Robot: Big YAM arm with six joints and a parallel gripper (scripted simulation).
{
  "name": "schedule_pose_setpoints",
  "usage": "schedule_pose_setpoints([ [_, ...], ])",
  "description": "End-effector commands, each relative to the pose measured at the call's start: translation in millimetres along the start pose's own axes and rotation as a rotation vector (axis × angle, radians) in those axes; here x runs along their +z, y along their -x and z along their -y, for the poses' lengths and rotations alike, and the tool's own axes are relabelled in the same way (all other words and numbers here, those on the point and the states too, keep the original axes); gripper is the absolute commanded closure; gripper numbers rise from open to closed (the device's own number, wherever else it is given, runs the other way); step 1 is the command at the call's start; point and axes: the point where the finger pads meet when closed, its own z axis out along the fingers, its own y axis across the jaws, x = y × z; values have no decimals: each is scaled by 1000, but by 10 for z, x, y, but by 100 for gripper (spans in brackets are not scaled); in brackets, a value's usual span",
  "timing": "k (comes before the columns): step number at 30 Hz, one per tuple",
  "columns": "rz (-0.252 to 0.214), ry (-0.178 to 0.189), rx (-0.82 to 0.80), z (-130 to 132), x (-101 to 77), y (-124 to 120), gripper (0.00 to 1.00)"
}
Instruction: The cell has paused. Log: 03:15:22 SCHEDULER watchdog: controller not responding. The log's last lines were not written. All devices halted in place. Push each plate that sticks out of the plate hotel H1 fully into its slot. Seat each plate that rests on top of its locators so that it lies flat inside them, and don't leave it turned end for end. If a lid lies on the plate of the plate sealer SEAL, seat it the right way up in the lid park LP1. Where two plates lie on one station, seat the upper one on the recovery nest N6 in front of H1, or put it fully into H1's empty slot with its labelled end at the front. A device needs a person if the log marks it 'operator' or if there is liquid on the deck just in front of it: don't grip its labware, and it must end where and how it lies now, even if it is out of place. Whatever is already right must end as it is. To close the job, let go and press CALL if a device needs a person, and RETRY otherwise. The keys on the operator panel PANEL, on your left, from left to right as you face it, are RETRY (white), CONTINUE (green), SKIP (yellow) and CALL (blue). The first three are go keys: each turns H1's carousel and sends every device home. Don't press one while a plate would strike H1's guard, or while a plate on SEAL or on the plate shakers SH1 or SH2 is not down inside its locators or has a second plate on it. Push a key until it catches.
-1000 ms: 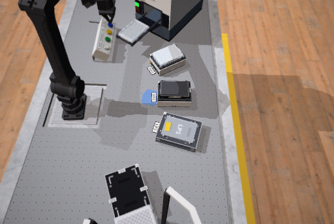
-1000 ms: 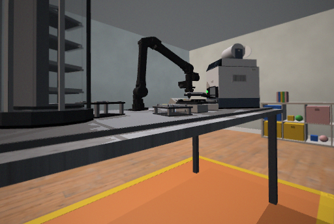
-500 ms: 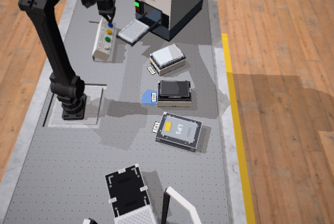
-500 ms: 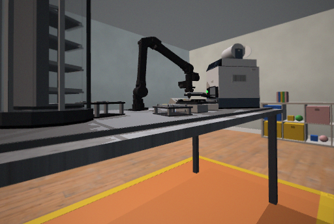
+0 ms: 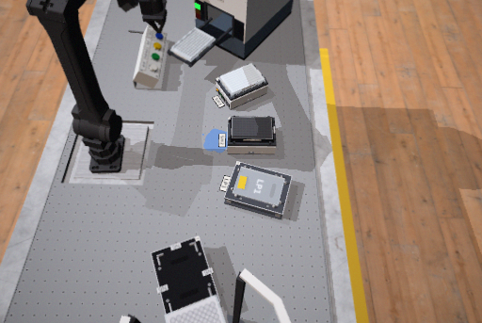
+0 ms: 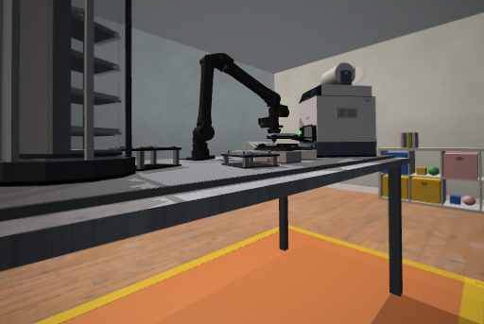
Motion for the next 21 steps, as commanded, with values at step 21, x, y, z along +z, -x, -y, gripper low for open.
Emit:
schedule_pose_setpoints([
  [21, 5, 17, 0, -15, 164, -45, 100],
])
